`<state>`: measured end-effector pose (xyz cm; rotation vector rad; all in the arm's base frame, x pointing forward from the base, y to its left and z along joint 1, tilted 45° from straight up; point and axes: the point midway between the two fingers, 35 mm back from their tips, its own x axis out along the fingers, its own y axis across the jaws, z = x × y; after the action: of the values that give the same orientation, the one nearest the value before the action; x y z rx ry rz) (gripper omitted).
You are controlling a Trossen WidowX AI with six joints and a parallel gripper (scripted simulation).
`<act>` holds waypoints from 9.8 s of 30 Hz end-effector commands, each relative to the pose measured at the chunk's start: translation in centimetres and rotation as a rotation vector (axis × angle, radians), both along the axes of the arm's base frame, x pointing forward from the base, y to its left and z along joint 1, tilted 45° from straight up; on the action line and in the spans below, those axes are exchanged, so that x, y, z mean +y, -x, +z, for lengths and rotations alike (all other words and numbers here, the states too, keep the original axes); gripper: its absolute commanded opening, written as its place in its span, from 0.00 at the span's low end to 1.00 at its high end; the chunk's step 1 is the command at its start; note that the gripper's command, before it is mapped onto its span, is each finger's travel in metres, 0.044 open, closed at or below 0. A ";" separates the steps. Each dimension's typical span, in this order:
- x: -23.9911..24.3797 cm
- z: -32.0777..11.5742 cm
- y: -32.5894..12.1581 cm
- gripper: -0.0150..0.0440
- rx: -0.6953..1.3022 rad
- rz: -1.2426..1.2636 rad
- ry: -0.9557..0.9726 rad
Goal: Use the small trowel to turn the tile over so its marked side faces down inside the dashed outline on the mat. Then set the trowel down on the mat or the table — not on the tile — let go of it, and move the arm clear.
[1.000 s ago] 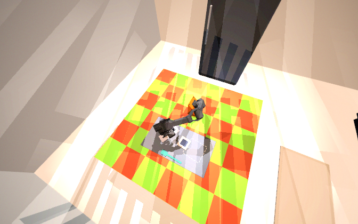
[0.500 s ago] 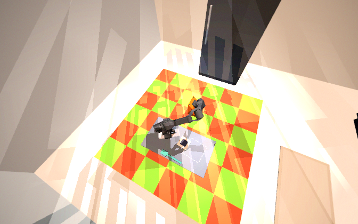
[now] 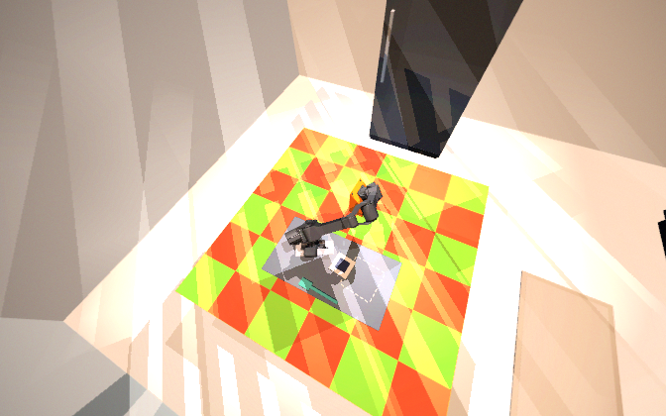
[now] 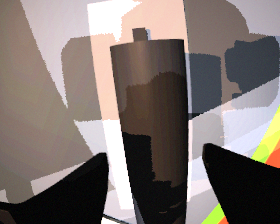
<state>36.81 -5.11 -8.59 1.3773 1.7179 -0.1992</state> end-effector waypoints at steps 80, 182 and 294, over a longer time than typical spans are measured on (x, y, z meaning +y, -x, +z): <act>-3.0 3.3 0.4 0.71 -1.261 1.285 0.039; 0.2 0.1 0.1 0.47 -2.229 2.264 0.067; -6.4 -1.2 1.3 0.76 -0.983 0.961 0.343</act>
<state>35.65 -11.24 -9.68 0.1335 1.1914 0.6687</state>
